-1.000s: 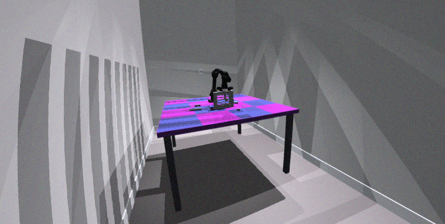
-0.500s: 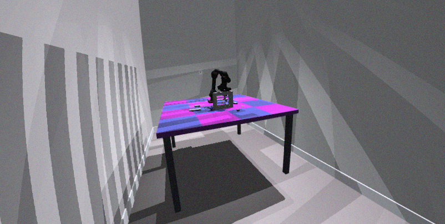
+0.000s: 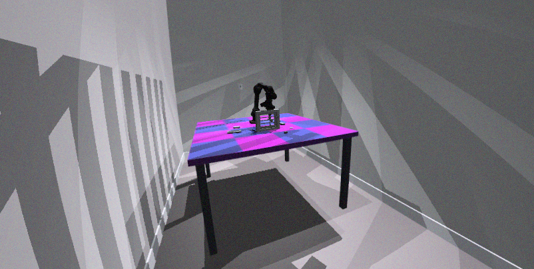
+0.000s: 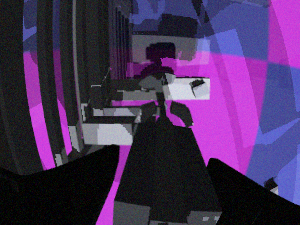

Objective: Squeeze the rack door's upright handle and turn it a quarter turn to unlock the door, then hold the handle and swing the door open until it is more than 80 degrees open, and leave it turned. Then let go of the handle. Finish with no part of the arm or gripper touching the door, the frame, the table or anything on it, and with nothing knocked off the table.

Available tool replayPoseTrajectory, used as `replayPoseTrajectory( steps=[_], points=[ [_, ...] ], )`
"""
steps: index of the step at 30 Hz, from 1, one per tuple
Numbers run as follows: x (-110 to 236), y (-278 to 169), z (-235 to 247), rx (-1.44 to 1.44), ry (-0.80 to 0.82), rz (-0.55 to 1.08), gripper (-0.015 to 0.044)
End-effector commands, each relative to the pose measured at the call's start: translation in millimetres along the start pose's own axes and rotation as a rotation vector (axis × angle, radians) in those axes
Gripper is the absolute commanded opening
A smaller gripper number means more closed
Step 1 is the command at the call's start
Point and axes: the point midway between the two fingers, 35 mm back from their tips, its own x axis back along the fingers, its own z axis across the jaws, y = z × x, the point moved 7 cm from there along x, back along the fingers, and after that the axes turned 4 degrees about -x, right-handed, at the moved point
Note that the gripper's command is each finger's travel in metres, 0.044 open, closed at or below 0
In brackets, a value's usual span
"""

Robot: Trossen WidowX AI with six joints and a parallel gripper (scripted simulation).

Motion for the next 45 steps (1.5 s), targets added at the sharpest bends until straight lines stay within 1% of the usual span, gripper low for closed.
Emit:
replayPoseTrajectory(
  steps=[1, 3, 16, 22, 45],
  points=[
    [0, 0, 0, -0.009, 0.001, -0.003, 0.0156],
    [0, 0, 0, -0.009, 0.001, -0.003, 0.0104],
    [0, 0, 0, -0.009, 0.001, -0.003, 0.0017],
    [0, 1, -1, 0.021, 0.0, -0.003, 0.0015],
    [0, 19, -22, 0.477, -0.003, -0.005, 0.0015]
  ],
)
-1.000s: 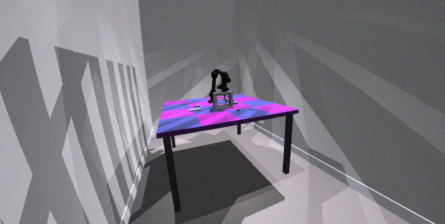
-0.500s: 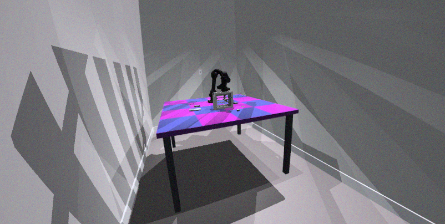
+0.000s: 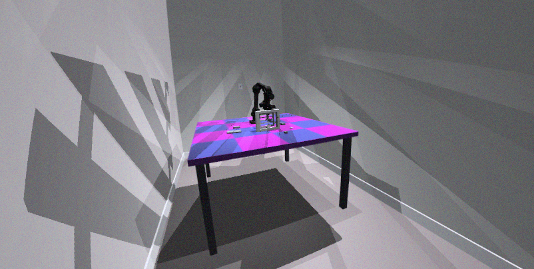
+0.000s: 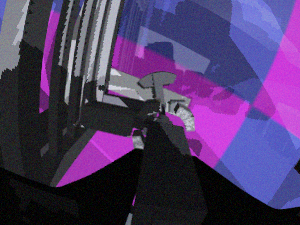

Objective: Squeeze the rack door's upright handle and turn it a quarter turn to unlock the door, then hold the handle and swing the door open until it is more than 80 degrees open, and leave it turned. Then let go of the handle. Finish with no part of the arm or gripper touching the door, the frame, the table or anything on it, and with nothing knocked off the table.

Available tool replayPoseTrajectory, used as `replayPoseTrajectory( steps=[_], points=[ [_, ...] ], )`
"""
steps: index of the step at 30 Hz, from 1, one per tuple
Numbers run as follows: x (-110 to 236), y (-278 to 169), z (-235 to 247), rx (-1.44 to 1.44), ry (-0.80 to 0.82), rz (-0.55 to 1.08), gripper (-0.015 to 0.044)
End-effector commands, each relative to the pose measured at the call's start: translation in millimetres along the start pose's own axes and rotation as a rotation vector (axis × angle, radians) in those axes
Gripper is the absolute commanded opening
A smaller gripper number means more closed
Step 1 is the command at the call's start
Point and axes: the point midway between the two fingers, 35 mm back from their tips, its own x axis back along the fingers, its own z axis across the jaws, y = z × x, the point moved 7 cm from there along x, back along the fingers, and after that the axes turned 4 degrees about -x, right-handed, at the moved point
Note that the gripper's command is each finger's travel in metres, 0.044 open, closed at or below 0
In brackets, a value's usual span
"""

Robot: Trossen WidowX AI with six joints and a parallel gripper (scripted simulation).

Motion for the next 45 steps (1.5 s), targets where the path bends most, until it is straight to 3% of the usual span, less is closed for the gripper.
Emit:
replayPoseTrajectory(
  steps=[1, 45],
  points=[
    [0, 3, -5, 0.092, 0.01, -0.004, 0.0015],
    [-1, 60, -73, 0.738, -0.001, -0.011, 0.0015]
  ],
)
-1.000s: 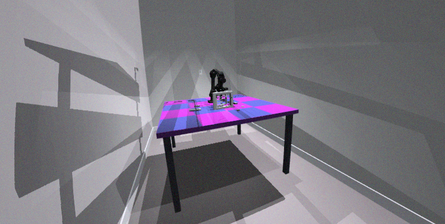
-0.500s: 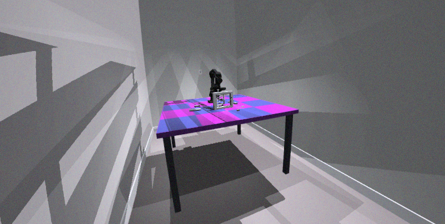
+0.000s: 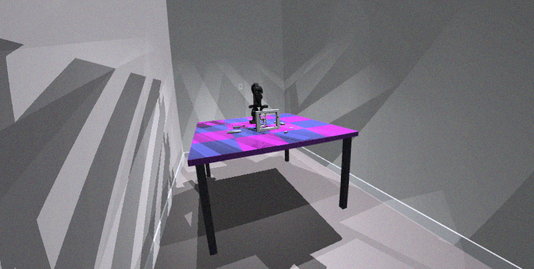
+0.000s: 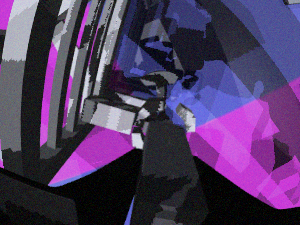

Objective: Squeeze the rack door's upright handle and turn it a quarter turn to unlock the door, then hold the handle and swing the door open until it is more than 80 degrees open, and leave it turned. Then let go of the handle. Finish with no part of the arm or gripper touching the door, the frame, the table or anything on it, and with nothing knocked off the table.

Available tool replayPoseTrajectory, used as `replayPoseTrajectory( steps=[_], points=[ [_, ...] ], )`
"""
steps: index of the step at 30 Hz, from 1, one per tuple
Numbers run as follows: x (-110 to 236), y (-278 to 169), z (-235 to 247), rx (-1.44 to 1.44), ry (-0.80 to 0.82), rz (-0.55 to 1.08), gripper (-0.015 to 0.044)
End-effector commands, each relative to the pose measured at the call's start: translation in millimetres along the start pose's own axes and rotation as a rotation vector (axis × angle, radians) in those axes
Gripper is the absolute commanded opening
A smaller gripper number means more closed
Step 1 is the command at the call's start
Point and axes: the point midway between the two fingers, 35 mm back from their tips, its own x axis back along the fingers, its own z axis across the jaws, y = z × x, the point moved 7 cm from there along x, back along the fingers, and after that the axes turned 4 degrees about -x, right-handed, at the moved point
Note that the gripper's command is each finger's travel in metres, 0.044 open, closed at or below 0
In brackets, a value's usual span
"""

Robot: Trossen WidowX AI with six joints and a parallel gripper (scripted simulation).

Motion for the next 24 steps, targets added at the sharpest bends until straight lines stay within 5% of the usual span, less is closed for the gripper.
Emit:
replayPoseTrajectory(
  steps=[1, 24],
  points=[
    [0, 2, -5, 0.071, 0.012, -0.004, 0.0015],
    [-1, 23, -46, 0.37, 0.006, -0.007, 0.0015]
  ],
)
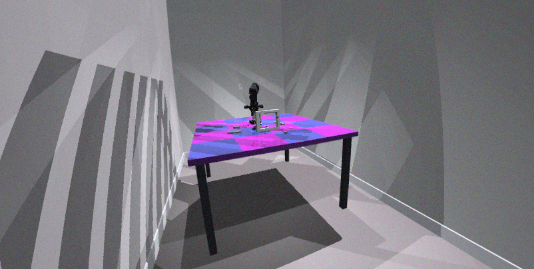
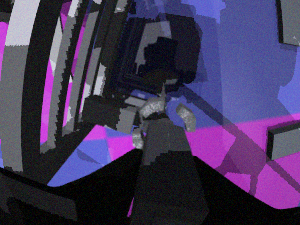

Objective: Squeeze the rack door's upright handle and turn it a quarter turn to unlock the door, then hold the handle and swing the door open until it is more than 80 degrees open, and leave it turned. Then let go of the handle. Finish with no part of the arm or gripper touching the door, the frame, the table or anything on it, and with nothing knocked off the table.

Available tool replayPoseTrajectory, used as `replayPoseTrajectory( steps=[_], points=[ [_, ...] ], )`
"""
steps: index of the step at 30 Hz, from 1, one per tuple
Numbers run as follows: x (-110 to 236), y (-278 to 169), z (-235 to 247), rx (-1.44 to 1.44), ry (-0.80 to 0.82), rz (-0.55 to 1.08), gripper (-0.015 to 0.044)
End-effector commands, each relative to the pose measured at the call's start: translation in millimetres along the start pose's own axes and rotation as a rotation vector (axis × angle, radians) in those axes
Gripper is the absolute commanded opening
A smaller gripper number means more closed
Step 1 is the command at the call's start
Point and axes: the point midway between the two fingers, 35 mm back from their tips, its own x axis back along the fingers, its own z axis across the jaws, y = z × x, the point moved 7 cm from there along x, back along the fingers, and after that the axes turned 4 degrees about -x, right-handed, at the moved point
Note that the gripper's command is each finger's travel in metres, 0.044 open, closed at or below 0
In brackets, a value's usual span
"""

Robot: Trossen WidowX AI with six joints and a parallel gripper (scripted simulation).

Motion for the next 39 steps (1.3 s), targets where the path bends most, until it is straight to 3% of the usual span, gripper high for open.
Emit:
replayPoseTrajectory(
  steps=[1, 39],
  points=[
    [0, 3, -5, 0.069, 0.009, 0.0, 0.0015],
    [0, 36, -64, 0.515, 0.002, -0.004, 0.0015]
  ],
)
